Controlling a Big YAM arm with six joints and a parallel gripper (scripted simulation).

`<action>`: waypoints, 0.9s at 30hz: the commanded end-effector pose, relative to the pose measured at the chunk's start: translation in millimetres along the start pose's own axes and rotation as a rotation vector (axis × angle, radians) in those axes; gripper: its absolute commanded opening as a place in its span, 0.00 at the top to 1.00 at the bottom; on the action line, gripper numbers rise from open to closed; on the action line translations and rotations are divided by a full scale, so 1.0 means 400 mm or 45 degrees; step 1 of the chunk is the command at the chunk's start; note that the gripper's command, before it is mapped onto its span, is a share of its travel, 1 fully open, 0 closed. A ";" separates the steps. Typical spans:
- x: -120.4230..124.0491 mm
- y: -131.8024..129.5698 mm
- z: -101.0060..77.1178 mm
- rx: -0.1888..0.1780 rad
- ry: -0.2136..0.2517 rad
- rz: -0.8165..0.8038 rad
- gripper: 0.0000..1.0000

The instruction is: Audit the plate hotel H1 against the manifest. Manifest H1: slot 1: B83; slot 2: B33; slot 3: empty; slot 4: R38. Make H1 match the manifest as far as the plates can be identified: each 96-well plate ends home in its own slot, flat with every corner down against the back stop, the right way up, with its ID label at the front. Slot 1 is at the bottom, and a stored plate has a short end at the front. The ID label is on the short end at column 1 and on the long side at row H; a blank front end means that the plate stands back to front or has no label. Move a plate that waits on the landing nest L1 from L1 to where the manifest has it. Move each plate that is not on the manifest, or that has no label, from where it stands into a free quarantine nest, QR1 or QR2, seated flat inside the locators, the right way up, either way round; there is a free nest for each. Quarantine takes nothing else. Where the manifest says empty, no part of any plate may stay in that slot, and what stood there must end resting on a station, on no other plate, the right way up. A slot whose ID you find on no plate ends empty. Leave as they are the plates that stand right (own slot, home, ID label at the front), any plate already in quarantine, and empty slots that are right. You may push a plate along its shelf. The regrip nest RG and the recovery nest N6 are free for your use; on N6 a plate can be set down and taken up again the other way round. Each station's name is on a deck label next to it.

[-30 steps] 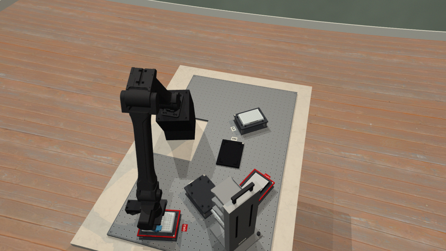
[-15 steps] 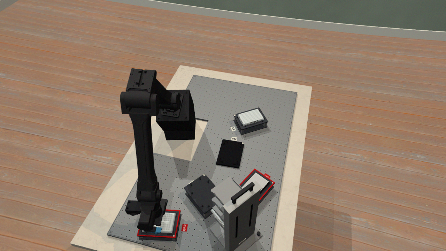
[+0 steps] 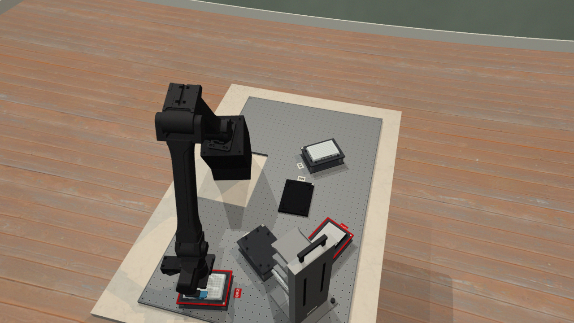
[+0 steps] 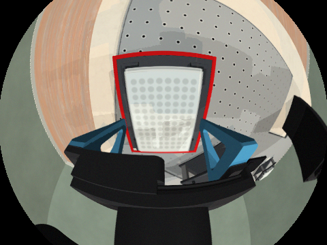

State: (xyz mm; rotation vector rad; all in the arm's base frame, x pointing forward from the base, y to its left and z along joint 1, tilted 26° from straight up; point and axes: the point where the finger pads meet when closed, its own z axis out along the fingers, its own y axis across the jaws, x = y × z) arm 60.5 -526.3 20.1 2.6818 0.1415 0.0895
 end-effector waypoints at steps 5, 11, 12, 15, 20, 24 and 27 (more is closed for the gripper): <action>-0.002 0.016 -0.070 -0.018 -0.004 0.003 0.00; -0.011 0.023 -0.123 -0.026 -0.007 0.003 0.00; -0.012 0.018 -0.130 -0.022 -0.008 0.003 0.00; -0.011 0.017 -0.155 -0.021 -0.007 -0.002 0.00; -0.007 -0.001 -0.131 0.021 -0.004 -0.004 0.00; 0.000 0.035 -0.156 -0.032 -0.003 0.000 0.00; -0.018 0.021 -0.191 -0.029 -0.009 0.000 0.00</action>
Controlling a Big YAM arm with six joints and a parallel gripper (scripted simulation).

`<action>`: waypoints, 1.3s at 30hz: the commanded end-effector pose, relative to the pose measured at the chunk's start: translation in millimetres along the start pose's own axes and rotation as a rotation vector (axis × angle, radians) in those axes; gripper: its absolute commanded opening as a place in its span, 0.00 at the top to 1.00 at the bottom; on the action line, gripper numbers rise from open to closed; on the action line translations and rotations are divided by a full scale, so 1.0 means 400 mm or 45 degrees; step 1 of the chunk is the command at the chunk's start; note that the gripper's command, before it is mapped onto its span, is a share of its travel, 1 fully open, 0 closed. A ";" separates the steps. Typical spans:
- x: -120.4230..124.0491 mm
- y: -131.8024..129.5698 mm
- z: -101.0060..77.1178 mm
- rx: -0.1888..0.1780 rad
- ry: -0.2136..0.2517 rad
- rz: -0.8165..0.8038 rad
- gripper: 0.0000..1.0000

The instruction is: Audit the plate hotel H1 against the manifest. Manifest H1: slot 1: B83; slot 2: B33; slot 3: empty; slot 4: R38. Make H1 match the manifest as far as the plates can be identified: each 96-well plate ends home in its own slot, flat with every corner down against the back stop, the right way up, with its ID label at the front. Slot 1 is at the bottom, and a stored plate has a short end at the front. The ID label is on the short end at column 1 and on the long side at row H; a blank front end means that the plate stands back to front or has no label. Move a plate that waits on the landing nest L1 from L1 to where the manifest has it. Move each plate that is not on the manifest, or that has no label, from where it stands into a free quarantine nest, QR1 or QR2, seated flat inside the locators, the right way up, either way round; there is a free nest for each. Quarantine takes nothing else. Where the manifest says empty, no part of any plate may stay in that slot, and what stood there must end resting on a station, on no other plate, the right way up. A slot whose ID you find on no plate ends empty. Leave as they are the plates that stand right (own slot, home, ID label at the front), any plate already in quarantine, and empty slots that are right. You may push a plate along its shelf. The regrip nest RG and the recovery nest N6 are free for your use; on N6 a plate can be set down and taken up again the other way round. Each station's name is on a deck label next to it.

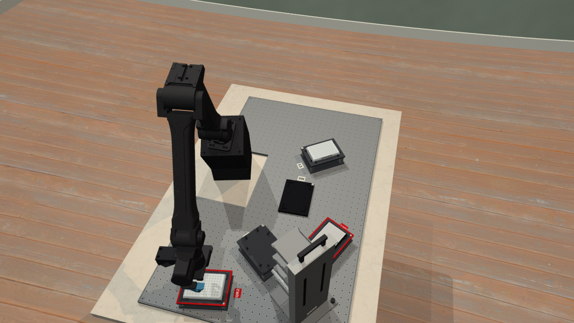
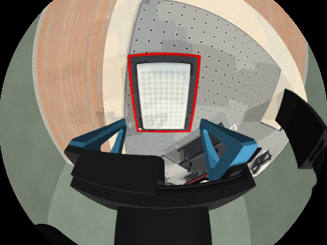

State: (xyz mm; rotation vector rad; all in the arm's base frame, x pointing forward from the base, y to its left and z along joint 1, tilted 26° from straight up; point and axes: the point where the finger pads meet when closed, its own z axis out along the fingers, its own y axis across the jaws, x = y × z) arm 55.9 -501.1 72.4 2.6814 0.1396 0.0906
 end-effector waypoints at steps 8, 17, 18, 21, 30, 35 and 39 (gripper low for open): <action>-0.010 0.039 -0.093 -0.045 -0.005 -0.010 0.00; -0.012 0.044 -0.157 -0.052 -0.007 -0.008 0.00; -0.012 0.049 -0.167 -0.057 -0.007 -0.009 0.00; -0.016 0.051 -0.185 -0.056 -0.009 -0.005 0.00; -0.012 0.066 -0.245 -0.076 -0.008 -0.009 0.00; -0.013 0.055 -0.275 -0.067 -0.009 -0.007 0.00; -0.014 0.026 -0.286 -0.039 -0.008 -0.006 0.00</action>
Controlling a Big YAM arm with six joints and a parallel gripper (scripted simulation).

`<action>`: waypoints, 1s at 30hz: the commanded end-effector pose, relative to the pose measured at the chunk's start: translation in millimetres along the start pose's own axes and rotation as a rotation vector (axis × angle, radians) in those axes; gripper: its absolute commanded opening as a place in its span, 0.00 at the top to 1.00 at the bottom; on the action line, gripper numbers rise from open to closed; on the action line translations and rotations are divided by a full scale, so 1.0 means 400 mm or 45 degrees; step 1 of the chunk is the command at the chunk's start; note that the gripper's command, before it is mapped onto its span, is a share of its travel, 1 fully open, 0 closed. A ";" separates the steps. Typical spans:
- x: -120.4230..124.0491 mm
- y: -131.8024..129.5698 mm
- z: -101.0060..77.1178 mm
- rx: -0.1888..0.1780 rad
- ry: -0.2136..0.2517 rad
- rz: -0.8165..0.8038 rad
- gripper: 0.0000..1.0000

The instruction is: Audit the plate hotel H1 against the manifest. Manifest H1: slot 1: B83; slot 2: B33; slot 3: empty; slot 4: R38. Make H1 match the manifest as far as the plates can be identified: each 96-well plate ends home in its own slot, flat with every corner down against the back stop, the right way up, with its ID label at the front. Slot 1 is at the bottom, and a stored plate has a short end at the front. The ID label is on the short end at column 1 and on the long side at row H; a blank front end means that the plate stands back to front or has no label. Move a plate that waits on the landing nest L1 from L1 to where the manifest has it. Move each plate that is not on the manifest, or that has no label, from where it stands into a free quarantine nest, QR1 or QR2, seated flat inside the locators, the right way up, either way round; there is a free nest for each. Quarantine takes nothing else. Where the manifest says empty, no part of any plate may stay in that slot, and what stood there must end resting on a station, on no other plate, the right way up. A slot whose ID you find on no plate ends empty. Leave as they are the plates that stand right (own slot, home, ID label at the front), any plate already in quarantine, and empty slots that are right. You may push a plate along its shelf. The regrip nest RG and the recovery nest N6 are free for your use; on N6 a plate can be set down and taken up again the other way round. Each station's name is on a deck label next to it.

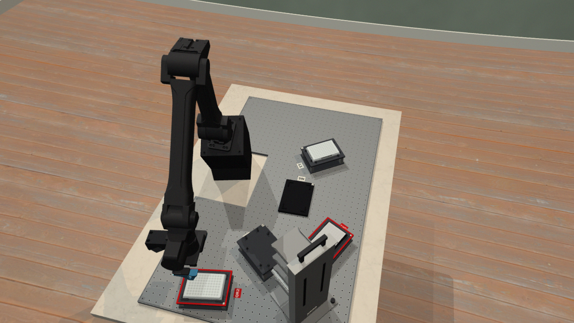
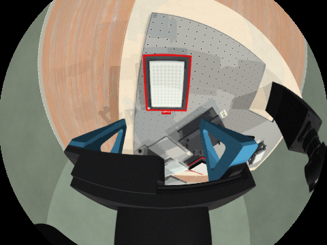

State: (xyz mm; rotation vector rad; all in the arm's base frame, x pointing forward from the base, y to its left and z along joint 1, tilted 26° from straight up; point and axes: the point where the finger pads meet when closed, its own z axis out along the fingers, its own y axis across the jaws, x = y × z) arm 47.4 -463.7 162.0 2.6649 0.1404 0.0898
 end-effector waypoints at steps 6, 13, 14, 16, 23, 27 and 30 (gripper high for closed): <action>-0.010 0.031 -0.080 -0.037 -0.007 -0.007 0.00; 0.024 -0.020 -0.069 0.030 0.000 -0.068 0.00; 0.031 -0.028 -0.054 0.050 0.001 -0.088 0.00; 0.047 -0.033 -0.054 0.050 0.001 -0.131 0.00; 0.088 -0.028 -0.092 -0.009 0.001 -0.238 0.00; 0.119 -0.046 -0.056 0.026 0.003 -0.322 0.00; 0.144 -0.041 -0.082 -0.015 0.003 -0.385 0.00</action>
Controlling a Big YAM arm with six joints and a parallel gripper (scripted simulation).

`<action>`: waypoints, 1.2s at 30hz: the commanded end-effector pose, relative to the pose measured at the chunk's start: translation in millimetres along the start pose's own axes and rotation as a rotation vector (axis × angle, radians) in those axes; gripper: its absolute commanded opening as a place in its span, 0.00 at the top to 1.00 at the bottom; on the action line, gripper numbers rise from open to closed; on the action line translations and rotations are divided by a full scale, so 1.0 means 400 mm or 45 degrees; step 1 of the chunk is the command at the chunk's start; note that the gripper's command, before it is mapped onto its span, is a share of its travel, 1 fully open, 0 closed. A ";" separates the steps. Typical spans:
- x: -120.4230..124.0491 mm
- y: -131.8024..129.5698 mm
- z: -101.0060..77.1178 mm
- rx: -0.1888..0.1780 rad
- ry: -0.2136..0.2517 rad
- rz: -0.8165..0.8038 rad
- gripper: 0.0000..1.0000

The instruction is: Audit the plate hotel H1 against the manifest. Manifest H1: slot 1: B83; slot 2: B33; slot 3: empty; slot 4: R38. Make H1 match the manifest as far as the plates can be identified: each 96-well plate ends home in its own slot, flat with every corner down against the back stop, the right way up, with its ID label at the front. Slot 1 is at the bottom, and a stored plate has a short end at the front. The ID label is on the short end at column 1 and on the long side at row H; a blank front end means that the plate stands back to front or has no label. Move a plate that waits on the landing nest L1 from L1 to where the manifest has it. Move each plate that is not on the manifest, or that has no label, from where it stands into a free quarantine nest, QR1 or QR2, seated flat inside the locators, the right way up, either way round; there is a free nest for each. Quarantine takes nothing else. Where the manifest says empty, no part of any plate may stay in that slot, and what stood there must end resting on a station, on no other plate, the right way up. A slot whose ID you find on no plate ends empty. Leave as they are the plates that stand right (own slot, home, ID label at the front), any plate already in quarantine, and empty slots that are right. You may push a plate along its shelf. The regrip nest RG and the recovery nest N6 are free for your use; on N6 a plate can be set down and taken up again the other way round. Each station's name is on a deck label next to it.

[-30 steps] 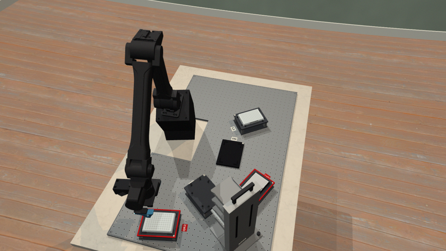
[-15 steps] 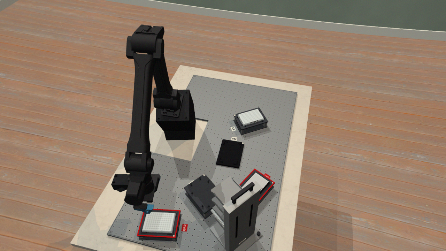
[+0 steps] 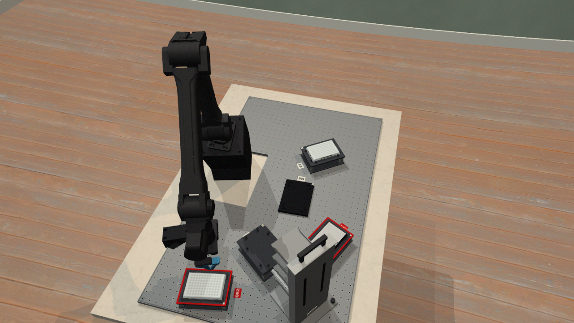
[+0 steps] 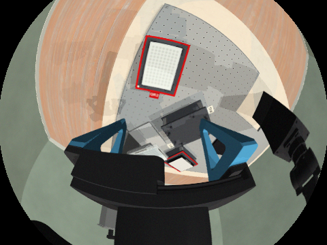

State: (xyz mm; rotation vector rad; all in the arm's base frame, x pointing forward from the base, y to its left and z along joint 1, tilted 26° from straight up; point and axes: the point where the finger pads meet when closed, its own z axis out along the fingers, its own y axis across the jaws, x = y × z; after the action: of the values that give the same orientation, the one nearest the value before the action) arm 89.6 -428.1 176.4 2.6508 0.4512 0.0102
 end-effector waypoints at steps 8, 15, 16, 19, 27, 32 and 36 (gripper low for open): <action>0.075 0.012 -0.012 -0.035 0.001 -0.216 0.00; 0.134 0.009 -0.019 -0.044 0.000 -0.364 0.00; 0.142 0.008 -0.018 -0.043 0.000 -0.385 0.00; 0.168 0.010 -0.018 -0.044 0.000 -0.449 0.00; 0.220 -0.004 0.000 -0.019 0.004 -0.578 0.00; 0.263 0.002 -0.006 -0.029 0.002 -0.683 0.00; 0.299 0.016 -0.017 -0.045 0.000 -0.766 0.00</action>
State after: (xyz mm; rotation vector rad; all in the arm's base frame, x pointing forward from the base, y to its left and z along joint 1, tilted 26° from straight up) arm 188.7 -386.4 167.4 2.4441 1.1420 -0.1530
